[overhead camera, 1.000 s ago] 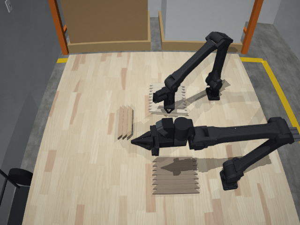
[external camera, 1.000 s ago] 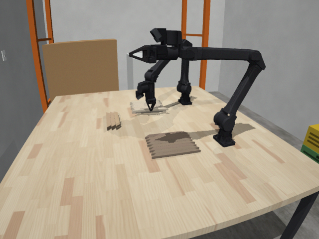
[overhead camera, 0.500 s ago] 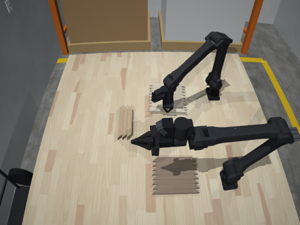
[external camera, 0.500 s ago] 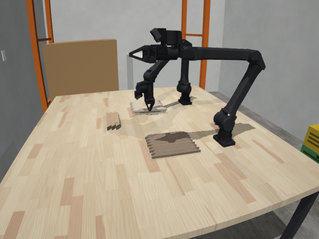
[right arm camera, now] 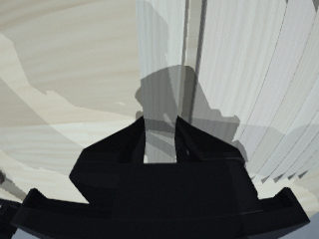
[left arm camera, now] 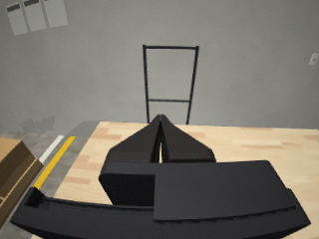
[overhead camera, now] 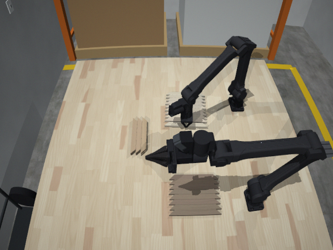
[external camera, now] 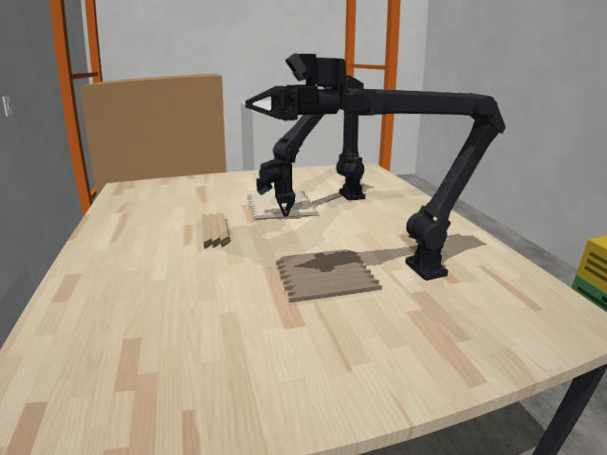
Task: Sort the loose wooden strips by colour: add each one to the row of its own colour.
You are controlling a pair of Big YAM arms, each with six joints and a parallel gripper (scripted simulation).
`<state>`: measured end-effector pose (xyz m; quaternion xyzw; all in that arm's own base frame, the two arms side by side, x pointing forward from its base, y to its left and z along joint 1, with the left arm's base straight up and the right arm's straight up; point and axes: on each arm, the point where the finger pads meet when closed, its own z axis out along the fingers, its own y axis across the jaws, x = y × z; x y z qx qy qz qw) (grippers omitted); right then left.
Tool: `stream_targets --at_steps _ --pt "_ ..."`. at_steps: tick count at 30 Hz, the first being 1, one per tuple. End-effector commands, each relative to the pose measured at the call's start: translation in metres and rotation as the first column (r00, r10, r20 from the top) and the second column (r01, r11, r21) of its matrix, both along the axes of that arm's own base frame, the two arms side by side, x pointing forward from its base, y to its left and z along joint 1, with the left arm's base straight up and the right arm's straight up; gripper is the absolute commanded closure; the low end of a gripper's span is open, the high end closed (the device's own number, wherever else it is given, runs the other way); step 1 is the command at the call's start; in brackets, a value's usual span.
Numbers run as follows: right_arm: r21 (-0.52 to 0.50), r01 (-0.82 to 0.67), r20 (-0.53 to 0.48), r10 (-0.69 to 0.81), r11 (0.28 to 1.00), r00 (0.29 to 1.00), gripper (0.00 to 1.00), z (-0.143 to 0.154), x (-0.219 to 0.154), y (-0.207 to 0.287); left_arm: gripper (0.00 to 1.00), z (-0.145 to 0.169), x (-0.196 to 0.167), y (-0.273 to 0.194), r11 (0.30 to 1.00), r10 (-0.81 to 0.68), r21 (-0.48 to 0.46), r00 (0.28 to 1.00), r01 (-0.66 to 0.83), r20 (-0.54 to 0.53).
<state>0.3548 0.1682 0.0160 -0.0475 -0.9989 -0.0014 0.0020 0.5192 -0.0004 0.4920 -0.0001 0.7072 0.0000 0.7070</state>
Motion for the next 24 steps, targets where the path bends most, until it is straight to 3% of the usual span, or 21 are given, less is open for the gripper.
stream_targets --at_steps 1,21,22,24 --pt "0.002 -0.011 0.012 0.011 1.000 1.000 1.00 -0.002 0.003 0.008 0.99 0.017 0.002 -0.008 1.000 -0.019 0.006 1.000 0.019 0.024" --pt "0.007 -0.014 0.021 0.013 1.000 1.000 1.00 -0.008 0.008 0.009 0.99 0.022 0.002 -0.008 1.000 -0.018 0.006 0.999 0.018 0.032" --pt "0.004 -0.015 0.017 0.015 1.000 1.000 0.59 -0.007 0.006 0.010 0.99 0.023 0.002 -0.008 1.000 -0.018 0.006 0.999 0.018 0.034" --pt "0.004 -0.015 0.015 0.015 1.000 1.000 0.59 -0.007 0.006 0.010 0.99 0.024 0.002 -0.008 1.000 -0.018 0.006 0.999 0.018 0.035"
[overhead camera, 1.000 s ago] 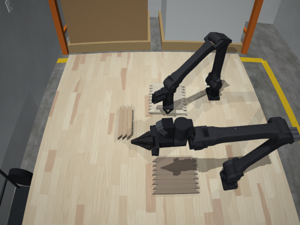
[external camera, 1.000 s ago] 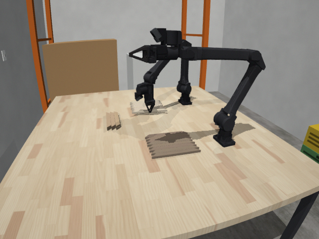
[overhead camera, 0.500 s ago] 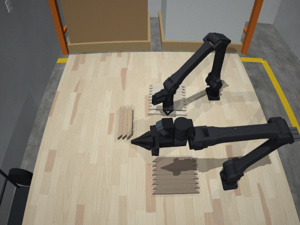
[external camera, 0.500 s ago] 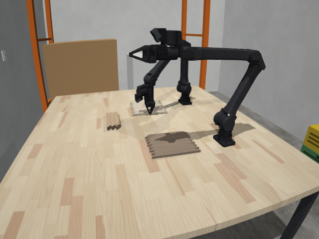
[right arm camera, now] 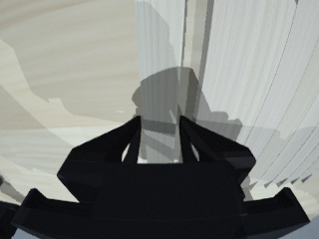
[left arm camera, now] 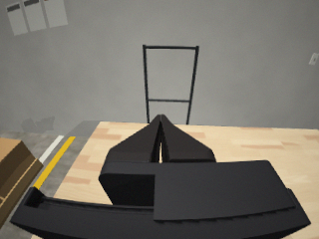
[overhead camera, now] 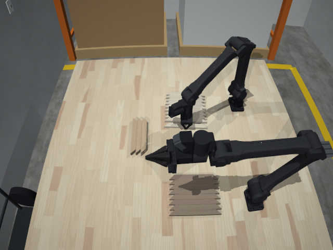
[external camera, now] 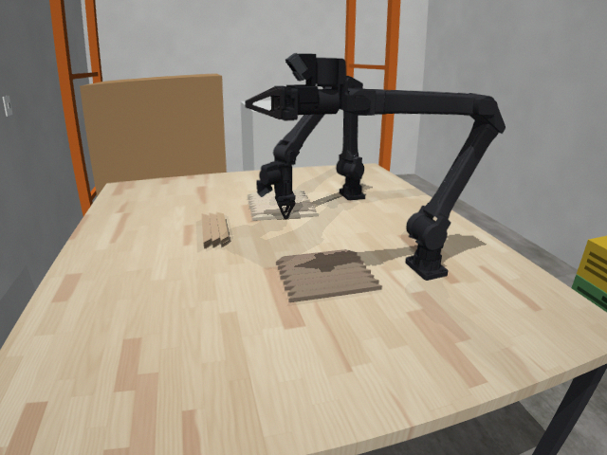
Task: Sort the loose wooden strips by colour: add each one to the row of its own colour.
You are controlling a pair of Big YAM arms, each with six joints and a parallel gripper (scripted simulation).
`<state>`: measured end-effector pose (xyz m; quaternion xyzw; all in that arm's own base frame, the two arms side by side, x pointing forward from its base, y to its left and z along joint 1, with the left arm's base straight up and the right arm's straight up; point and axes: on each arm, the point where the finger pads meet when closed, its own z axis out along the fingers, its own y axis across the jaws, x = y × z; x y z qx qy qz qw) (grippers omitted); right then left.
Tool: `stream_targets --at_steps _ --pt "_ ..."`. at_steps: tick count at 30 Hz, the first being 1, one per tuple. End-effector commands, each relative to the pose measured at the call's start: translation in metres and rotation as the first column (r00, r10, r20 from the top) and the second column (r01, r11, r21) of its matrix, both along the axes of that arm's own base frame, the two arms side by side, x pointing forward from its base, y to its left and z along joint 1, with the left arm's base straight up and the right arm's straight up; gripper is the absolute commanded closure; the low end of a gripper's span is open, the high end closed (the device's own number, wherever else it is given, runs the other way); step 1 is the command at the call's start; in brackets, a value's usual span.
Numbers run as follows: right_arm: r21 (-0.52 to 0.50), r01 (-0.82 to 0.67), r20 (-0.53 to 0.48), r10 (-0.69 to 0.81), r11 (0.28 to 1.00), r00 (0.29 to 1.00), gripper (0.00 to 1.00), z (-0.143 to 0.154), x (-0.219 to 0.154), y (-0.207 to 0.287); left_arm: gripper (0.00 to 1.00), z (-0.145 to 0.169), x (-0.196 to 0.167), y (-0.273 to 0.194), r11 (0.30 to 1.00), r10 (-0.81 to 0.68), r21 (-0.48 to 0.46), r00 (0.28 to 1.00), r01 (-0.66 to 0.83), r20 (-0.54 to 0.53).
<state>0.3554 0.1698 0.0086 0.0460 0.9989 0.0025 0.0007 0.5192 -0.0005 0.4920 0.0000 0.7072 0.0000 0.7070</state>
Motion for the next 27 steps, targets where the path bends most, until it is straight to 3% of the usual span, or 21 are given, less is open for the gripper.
stream_targets --at_steps 1,13,15,19,22,23,27 --pt "0.002 -0.012 0.010 0.012 1.000 1.000 0.59 0.000 0.005 0.008 0.99 0.025 0.002 -0.008 1.000 -0.018 0.006 0.999 0.018 0.035" --pt "0.002 -0.012 0.010 0.012 1.000 1.000 0.59 0.000 0.005 0.008 0.99 0.028 0.002 -0.008 1.000 -0.018 0.007 0.999 0.018 0.041" --pt "0.026 -0.012 0.060 0.011 1.000 0.998 0.59 0.028 0.020 0.016 0.99 0.029 0.002 -0.008 1.000 -0.018 0.007 0.999 0.018 0.042" --pt "0.027 -0.013 0.061 0.011 1.000 0.998 0.59 0.034 0.020 0.016 0.99 0.031 0.002 -0.008 1.000 -0.018 0.007 0.999 0.018 0.044" --pt "0.001 -0.012 0.008 0.012 1.000 1.000 0.59 0.011 0.006 0.009 0.99 0.032 0.002 -0.008 1.000 -0.018 0.007 0.999 0.018 0.046" --pt "0.025 -0.012 0.058 0.011 1.000 0.998 0.59 0.042 0.019 0.015 0.99 0.032 0.002 -0.008 1.000 -0.018 0.007 0.999 0.018 0.047" --pt "0.025 -0.012 0.057 0.011 1.000 0.998 0.59 0.062 0.019 0.015 0.99 0.034 0.001 -0.008 1.000 -0.018 0.007 0.999 0.017 0.049"
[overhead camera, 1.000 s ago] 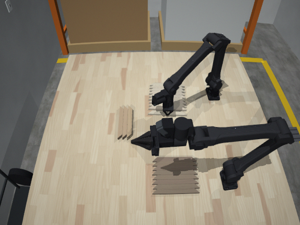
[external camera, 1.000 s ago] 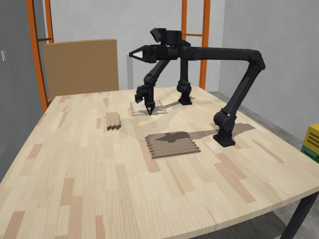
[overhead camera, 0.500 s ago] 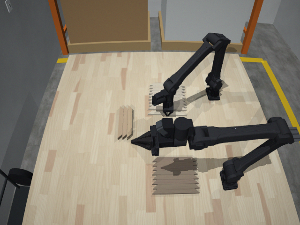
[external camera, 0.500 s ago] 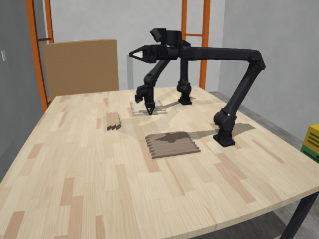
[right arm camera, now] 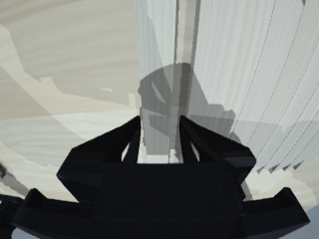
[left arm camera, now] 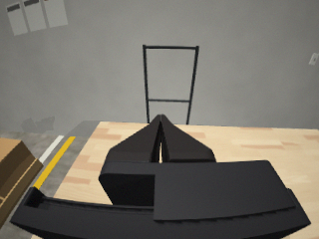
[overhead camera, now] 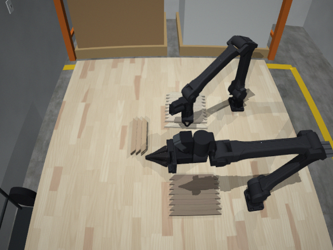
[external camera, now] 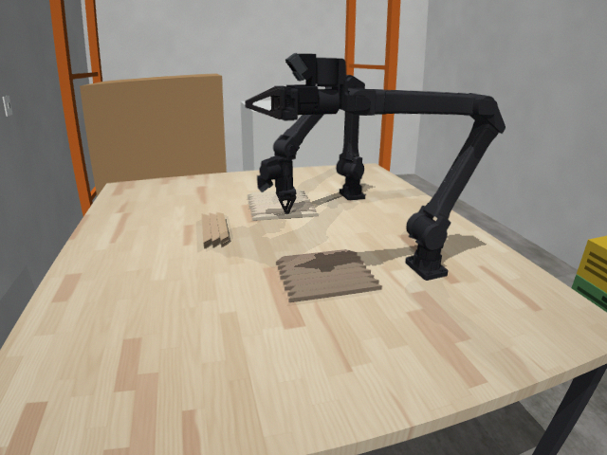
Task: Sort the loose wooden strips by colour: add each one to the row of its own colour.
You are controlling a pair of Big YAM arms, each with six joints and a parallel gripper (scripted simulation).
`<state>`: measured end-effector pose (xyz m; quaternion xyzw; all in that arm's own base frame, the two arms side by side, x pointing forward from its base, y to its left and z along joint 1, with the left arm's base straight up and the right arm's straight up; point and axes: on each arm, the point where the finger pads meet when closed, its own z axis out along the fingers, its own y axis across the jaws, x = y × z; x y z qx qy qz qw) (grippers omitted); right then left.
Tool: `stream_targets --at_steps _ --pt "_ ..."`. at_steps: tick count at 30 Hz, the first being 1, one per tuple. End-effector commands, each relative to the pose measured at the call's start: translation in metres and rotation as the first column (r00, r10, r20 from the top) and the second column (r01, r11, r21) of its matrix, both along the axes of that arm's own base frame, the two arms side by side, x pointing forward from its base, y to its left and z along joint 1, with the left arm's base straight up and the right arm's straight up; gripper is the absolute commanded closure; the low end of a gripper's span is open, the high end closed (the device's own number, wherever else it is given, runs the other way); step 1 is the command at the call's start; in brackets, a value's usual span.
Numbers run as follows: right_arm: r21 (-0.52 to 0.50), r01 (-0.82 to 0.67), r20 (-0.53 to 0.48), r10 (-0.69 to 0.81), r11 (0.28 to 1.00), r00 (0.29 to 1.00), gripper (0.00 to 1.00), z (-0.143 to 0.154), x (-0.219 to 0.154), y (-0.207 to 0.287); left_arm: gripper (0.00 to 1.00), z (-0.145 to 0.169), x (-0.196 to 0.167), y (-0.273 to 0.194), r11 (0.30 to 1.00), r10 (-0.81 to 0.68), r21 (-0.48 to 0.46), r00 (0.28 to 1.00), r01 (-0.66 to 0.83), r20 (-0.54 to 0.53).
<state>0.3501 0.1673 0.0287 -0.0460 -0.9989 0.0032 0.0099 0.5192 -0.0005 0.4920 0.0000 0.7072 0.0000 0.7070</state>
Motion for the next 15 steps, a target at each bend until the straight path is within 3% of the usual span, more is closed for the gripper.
stream_targets --at_steps 1,4,6,8,15 --pt "0.038 -0.013 0.085 0.010 0.999 0.996 0.59 0.042 0.026 0.019 0.99 0.034 0.001 -0.008 1.000 -0.018 0.007 0.999 0.017 0.049" --pt "0.030 -0.013 0.069 0.011 0.999 0.998 0.59 0.045 0.024 0.017 0.99 0.034 0.001 -0.008 1.000 -0.018 0.007 0.999 0.017 0.049" --pt "0.011 -0.012 0.028 0.012 1.000 1.000 0.59 0.021 0.009 0.010 0.99 0.035 0.001 -0.008 1.000 -0.018 0.007 0.999 0.017 0.051" --pt "0.012 -0.012 0.031 0.011 1.000 0.999 0.59 0.017 0.007 0.009 0.99 0.036 0.001 -0.008 1.000 -0.018 0.007 0.998 0.017 0.052" --pt "0.020 -0.012 0.048 0.011 1.000 0.999 0.59 0.031 0.020 0.016 0.99 0.039 0.001 -0.008 1.000 -0.017 0.007 0.998 0.017 0.056"
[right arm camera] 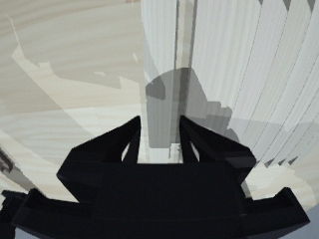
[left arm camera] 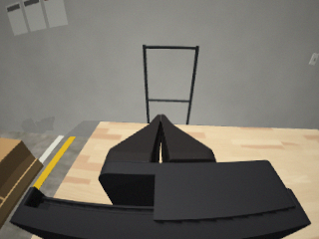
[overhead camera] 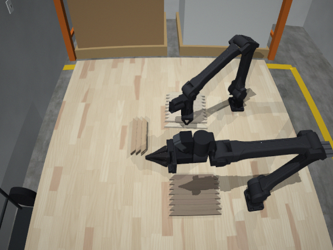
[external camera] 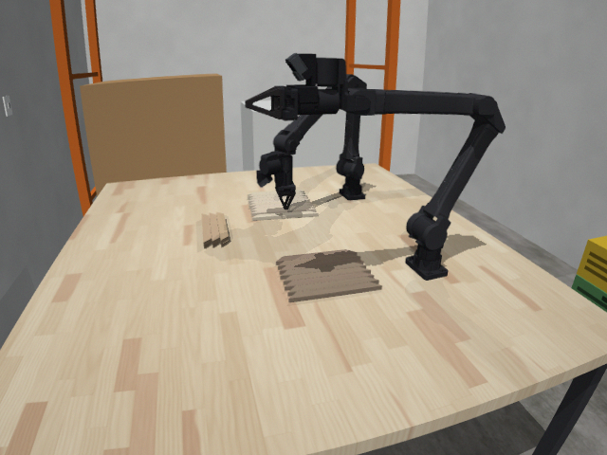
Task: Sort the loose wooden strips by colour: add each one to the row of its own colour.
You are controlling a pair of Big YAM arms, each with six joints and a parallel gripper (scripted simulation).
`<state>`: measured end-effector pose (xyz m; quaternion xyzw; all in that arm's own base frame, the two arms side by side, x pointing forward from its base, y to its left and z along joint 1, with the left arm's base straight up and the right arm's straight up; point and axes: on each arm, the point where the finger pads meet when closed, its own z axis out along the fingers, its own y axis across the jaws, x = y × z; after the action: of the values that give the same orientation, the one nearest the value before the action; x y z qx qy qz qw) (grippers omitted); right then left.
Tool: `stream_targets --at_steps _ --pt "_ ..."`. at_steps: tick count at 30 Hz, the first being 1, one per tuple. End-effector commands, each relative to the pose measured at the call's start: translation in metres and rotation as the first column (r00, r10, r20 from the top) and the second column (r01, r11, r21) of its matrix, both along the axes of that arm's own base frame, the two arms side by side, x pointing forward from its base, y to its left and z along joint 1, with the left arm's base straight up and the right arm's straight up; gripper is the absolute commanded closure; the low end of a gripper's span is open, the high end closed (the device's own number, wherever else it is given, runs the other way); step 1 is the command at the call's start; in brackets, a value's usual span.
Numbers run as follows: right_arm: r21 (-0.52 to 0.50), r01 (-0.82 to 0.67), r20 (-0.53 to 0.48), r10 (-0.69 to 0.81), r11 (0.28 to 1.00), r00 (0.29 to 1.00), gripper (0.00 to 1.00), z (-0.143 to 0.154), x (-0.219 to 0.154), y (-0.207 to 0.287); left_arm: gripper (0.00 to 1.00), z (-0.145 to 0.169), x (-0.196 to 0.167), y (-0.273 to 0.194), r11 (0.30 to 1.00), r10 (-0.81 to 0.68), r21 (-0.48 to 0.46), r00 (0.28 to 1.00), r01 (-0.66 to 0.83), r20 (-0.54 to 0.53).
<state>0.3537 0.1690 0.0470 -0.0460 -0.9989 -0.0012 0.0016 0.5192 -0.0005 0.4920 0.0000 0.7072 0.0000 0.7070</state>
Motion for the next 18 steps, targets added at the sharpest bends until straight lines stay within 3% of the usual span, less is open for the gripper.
stream_targets --at_steps 1,6,7,18 --pt "0.015 -0.012 0.037 0.011 1.000 0.999 0.59 0.014 0.019 0.015 0.99 0.039 0.001 -0.008 1.000 -0.017 0.007 0.998 0.017 0.057" --pt "0.011 -0.012 0.029 0.012 1.000 1.000 0.59 0.007 0.011 0.011 0.99 0.040 0.001 -0.008 1.000 -0.017 0.007 0.998 0.017 0.058" --pt "0.019 -0.008 0.041 0.007 1.000 0.999 0.99 0.009 0.017 0.019 0.99 0.040 0.001 -0.008 1.000 -0.017 0.007 0.998 0.017 0.059" --pt "0.015 0.011 0.042 -0.011 1.000 0.999 0.99 0.004 0.021 0.042 0.99 0.045 0.001 -0.007 1.000 -0.017 0.007 0.998 0.017 0.065"
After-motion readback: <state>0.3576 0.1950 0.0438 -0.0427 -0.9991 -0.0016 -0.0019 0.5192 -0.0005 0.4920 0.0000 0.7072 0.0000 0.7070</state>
